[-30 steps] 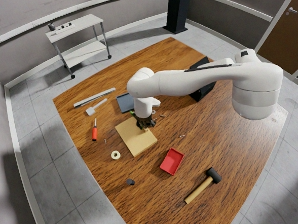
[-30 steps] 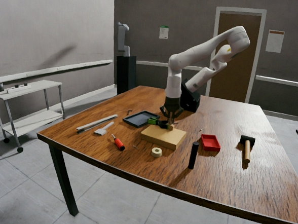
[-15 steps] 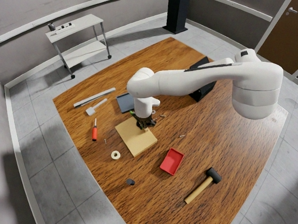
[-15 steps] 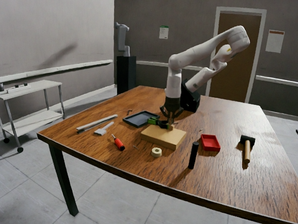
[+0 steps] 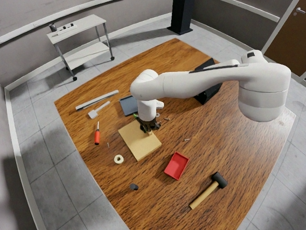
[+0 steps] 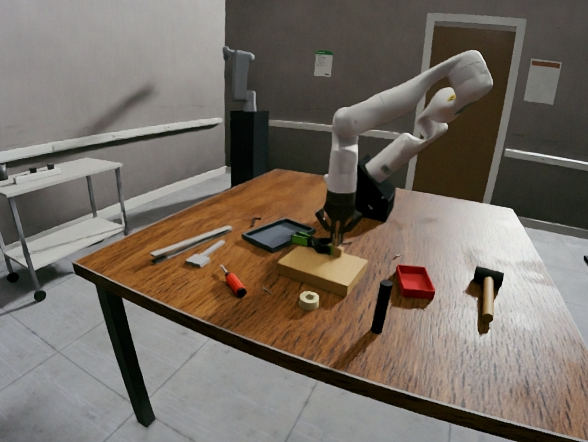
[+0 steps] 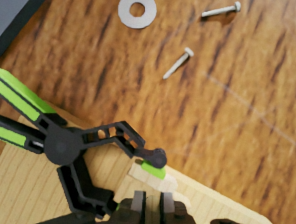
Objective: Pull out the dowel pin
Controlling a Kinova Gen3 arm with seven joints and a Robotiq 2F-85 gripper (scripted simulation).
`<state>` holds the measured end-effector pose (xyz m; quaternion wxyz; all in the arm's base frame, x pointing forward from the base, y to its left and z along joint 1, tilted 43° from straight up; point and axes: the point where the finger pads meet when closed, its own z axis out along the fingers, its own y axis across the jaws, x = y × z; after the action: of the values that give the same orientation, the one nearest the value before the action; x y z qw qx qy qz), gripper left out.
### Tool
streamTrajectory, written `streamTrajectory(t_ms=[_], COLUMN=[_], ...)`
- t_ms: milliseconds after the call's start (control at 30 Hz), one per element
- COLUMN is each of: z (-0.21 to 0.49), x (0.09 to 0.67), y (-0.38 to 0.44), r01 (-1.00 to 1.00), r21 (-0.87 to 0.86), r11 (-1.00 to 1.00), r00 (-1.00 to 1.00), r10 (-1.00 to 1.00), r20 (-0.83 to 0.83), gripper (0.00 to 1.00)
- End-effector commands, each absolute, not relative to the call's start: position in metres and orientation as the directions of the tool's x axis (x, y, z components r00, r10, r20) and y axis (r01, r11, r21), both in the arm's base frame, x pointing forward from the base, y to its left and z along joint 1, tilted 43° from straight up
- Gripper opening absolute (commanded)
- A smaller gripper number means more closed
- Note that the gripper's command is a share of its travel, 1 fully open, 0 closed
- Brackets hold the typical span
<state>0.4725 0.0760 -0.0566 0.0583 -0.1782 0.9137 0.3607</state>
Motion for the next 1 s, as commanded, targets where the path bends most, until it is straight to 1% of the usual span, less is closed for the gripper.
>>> streamTrajectory(t_ms=[0,967], z=[-0.0557,-0.0557], x=[0.4732,0.4732], y=[0.0749,0.0748], r01=[-0.378,-0.451], r21=[0.635,0.613], r11=[0.674,0.649], r00=[-0.926,-0.892], r10=[-0.290,-0.343], r20=[-0.243,-0.293], gripper=[0.10,0.10])
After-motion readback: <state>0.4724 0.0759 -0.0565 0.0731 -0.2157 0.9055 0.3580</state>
